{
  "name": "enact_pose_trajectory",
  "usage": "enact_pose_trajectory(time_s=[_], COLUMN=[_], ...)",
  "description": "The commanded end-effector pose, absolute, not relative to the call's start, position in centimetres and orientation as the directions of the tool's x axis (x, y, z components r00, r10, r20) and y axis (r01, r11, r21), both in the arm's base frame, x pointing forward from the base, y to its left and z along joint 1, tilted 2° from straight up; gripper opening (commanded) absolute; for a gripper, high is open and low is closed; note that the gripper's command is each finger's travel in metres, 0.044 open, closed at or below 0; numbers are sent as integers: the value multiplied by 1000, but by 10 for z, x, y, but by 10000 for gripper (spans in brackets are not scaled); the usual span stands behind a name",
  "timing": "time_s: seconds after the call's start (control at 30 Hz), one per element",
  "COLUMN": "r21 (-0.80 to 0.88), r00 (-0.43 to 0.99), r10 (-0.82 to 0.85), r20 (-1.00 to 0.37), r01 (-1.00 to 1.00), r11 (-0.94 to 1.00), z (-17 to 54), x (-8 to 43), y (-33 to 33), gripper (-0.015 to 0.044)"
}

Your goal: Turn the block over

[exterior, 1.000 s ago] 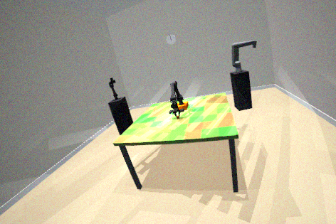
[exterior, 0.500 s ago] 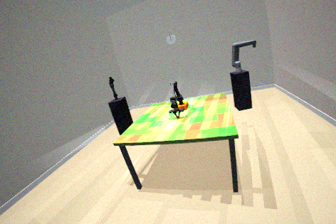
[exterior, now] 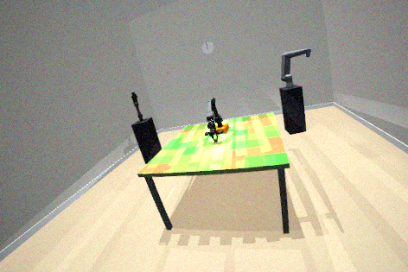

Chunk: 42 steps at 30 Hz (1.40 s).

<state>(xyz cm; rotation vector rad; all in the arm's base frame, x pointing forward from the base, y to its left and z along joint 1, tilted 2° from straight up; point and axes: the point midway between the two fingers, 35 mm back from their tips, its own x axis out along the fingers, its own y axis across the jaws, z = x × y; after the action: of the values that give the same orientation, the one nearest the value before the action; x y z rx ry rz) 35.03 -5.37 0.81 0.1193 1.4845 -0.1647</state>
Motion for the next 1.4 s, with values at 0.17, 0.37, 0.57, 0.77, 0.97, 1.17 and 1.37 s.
enact_pose_trajectory(time_s=[0.17, 0.37, 0.57, 0.77, 0.97, 1.17, 1.37], r21=[-23, -23, -23, -23, -22, -22, -22], r00=[225, 314, 400, 481, 489, 542, 610], r10=[-64, -80, -96, -110, -111, -120, -131], r20=[-972, -946, -911, -870, -865, -832, -782], r01=[182, 182, 183, 183, 184, 183, 182], r11=[983, 983, 983, 983, 983, 983, 983], z=[6, 4, 4, 6, 6, -5, -17], x=[351, 351, 348, 345, 344, 350, 355], y=[-54, -54, -53, -53, -53, -54, -55], gripper=[0, 0, 0, 0, 0, 0, 0])
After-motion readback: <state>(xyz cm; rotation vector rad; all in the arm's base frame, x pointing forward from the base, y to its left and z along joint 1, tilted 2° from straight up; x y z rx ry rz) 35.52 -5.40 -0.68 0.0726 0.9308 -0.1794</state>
